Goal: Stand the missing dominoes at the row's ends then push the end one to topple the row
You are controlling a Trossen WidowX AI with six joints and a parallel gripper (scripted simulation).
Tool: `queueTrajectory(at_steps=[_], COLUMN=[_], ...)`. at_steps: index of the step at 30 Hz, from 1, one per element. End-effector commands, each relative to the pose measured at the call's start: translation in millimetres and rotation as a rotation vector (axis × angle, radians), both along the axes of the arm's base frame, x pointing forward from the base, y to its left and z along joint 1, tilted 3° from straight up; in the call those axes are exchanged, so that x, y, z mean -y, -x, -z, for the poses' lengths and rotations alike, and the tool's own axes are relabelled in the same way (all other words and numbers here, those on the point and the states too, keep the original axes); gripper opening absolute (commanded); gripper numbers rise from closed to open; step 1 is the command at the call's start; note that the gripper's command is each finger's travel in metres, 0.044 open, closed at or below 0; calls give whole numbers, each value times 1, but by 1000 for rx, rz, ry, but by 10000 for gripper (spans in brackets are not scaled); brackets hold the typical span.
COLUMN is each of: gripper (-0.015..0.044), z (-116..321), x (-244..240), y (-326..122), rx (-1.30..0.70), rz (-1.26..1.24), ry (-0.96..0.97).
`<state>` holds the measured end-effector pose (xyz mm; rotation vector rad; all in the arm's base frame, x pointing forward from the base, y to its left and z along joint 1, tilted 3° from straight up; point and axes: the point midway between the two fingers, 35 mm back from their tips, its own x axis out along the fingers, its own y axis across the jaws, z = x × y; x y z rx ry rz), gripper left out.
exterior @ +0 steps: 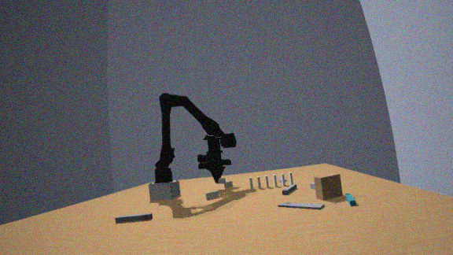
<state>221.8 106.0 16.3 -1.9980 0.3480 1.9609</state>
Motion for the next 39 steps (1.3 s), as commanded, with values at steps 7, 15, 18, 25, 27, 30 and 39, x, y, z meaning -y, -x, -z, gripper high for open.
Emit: queueTrajectory(at_steps=[7,15,18,25,27,30,39], gripper=[20,20,20,20,20,20,20], z=[-120,-129,-138,-158,-161,-164,-162], x=[2,1,-7,-31,-38,-48,-67], y=[5,4,-13,-66,-80,-102,-140], rx=[24,23,13,-22,-32,-47,-79], rz=[4,20,247,934,1131,1426,1919], ry=[-8,-9,-19,-52,-62,-78,-105])
